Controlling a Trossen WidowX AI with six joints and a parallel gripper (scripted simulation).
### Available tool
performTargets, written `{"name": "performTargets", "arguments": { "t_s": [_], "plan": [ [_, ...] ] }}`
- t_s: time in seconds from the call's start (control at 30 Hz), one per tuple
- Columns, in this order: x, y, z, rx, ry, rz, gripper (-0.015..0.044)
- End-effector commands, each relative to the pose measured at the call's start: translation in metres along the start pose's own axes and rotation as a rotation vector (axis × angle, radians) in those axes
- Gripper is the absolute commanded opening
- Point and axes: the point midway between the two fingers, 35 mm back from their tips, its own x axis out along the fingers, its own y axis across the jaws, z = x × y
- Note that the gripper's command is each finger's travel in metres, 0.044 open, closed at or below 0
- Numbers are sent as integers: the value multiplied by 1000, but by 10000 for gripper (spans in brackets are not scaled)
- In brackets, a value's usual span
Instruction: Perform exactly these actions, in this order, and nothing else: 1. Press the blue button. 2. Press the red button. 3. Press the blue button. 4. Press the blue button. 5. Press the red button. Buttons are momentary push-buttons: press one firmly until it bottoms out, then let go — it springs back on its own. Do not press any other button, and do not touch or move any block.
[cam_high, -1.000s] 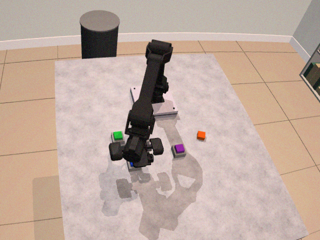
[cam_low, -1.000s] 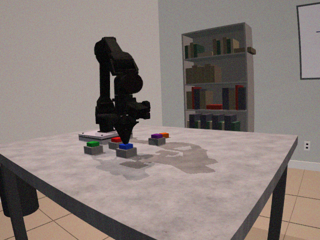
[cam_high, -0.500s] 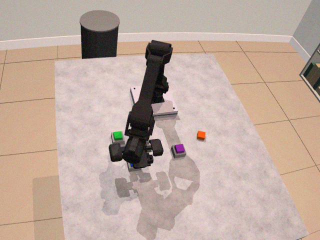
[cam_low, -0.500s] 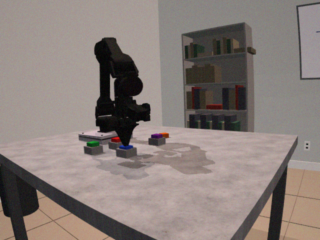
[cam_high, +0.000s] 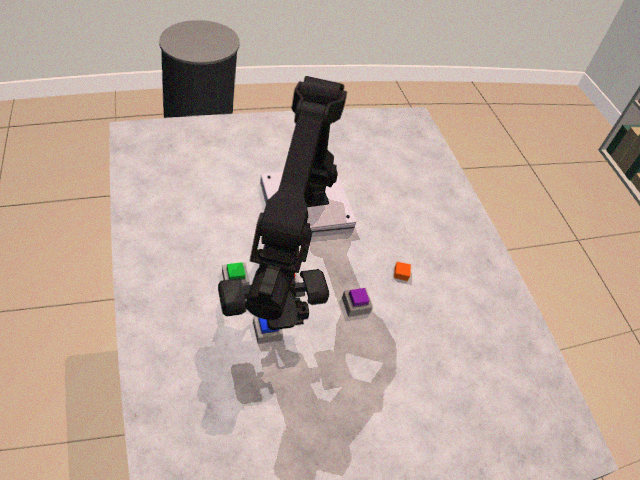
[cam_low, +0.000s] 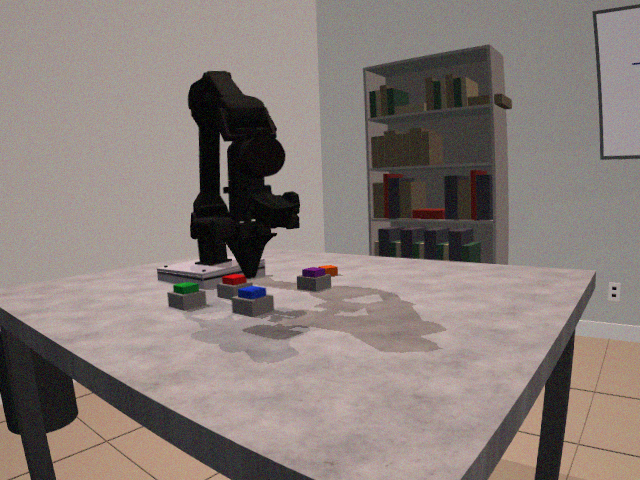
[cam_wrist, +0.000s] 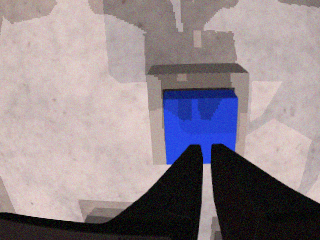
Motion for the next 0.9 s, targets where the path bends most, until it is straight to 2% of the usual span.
{"name": "performTargets", "arguments": {
  "t_s": [0.0, 0.87],
  "plan": [
    [-8, 0, 1, 0, -4, 3, 20],
    [25, 0, 1, 0, -4, 2, 20]
  ]
}}
